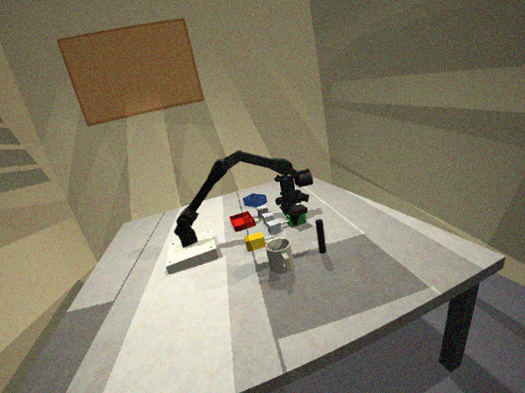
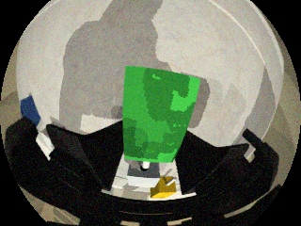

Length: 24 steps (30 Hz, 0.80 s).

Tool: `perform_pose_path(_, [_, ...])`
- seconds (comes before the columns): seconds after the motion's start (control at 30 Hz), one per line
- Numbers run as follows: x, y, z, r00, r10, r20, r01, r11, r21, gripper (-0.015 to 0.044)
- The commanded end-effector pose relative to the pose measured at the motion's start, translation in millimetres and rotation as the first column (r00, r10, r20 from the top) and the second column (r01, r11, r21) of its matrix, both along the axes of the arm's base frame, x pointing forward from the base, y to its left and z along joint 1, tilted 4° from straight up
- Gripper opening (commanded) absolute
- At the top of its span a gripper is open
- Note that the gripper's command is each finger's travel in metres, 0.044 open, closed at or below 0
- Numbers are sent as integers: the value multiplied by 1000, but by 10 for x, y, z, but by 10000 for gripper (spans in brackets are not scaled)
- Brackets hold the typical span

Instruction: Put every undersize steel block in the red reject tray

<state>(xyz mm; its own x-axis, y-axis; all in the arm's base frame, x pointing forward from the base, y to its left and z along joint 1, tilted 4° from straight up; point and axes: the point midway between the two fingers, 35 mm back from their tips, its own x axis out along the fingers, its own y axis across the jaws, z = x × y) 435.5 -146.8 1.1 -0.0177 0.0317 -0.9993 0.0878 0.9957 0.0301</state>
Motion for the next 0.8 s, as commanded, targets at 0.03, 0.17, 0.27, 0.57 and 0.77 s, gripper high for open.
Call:
perform_pose_path(0.03, [13, 2, 50, 1000, -6, 23, 6, 1000, -1, 0])
perform_pose_path(0.17, [0, 6, 37, 1000, -6, 27, 6, 1000, -1, 0])
perform_pose_path(0.27, [-11, 9, 28, 1000, -6, 29, 6, 1000, -1, 0])
perform_pose_path(0.57, [-44, 22, 13, 999, -6, 37, 6, 1000, -2, 0])
perform_pose_path(0.77, [-68, 32, 7, 999, -6, 42, 6, 1000, -2, 0])
